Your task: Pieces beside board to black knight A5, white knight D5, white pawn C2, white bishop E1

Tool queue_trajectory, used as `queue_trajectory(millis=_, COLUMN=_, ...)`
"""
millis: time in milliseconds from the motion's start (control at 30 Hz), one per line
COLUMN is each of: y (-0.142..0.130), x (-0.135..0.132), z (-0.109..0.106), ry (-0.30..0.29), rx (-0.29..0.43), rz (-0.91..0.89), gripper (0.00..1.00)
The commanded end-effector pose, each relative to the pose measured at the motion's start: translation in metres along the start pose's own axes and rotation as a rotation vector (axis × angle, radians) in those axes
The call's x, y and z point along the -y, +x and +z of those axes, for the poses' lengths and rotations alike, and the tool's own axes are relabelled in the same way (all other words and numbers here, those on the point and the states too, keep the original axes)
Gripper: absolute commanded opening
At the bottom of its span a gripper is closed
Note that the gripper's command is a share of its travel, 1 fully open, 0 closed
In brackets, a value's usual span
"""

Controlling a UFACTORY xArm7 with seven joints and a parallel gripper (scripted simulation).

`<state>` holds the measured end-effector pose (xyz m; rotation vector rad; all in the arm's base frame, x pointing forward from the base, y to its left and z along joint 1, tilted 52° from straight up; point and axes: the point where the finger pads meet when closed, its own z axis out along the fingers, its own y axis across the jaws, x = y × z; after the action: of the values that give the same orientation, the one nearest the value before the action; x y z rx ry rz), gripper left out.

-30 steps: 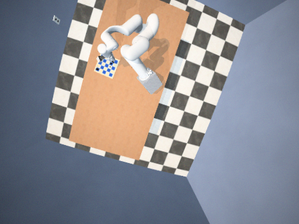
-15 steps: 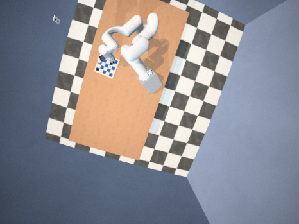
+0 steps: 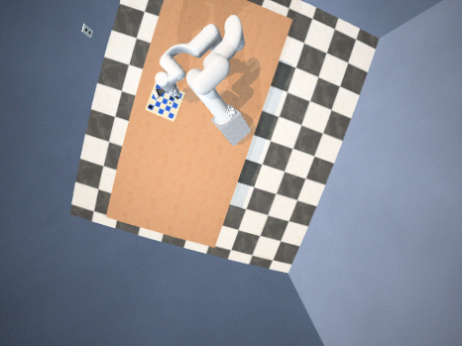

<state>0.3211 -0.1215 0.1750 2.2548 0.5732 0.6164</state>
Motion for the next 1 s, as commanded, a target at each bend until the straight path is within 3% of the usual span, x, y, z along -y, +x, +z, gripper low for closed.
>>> queue_trajectory(millis=0, y=0.002, x=0.000, z=0.016, ry=-0.004, rx=-0.009, rz=0.000, gripper=0.00)
queue_trajectory(millis=433, y=0.002, x=0.000, z=0.035, ry=-0.004, rx=-0.009, rz=0.000, gripper=0.00)
queue_trajectory(millis=967, y=0.002, x=0.000, z=0.037, ry=-0.004, rx=-0.009, rz=0.000, gripper=0.00)
